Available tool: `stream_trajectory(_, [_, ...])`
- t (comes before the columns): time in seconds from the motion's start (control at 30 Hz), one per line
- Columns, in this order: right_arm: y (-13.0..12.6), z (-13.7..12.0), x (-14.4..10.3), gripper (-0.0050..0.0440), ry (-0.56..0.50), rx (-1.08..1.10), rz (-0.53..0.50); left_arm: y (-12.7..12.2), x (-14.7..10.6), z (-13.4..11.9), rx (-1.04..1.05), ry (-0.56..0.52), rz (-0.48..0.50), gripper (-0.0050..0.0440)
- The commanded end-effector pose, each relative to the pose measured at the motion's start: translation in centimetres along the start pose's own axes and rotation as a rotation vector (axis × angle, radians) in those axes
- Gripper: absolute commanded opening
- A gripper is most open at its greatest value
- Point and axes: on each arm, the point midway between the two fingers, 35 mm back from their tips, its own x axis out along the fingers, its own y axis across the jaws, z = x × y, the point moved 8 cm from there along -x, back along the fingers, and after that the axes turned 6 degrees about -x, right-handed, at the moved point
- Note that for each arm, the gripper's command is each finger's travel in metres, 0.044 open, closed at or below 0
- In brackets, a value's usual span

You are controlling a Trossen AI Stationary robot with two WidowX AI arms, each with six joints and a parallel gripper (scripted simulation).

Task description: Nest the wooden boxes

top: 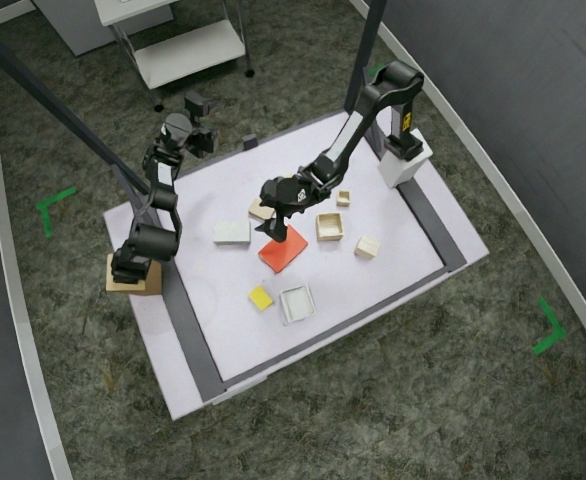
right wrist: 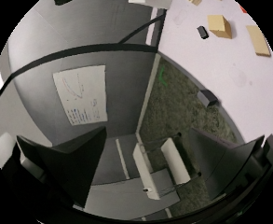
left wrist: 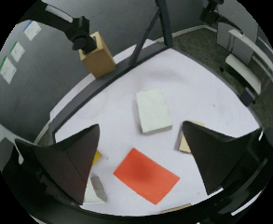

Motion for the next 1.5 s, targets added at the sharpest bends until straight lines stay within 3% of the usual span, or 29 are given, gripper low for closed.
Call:
stream_trajectory(0.0, [0.5, 0.3, 0.0, 0.04, -0.008, 0.011, 0.014, 0.1, -0.4, 0.8, 0.012, -0.019, 0.009, 0.04])
stream_trajectory(0.6, [0.7, 1.0, 0.2, 0.04, -0.012, -0.007, 0.005, -0.4, -0.6, 0.6, -0.005, -0.015, 0.014, 0.04])
stream_trajectory(0.73, [-0.7, 4.1, 0.9, 0.04, -0.02, -0.123, -0.107, -2.7, -1.5, -0.7, -0.1, 0.013, 0.045, 0.04])
stream_trajectory(1.03, [-3.4, 7.5, 0.6, 0.04, 0.025, -0.281, -0.307, -5.4, -2.8, -2.5, -0.215, 0.044, 0.087, 0.04])
stream_trajectory(1.1, [-3.4, 7.5, 0.6, 0.04, 0.025, -0.281, -0.307, -5.4, -2.8, -2.5, -0.215, 0.044, 0.087, 0.04])
stream_trajectory(1.13, [-4.3, 7.6, 0.2, 0.04, 0.061, -0.319, -0.369, -5.7, -2.9, -2.8, -0.228, 0.047, 0.092, 0.04])
stream_trajectory(1.17, [-4.4, 8.9, 0.1, 0.04, 0.042, -0.329, -0.381, -6.5, -3.3, -3.3, -0.259, 0.055, 0.105, 0.04])
stream_trajectory(1.47, [-7.1, 12.1, -2.2, 0.04, 0.128, -0.444, -0.607, -9.0, -4.8, -5.5, -0.37, 0.081, 0.152, 0.04])
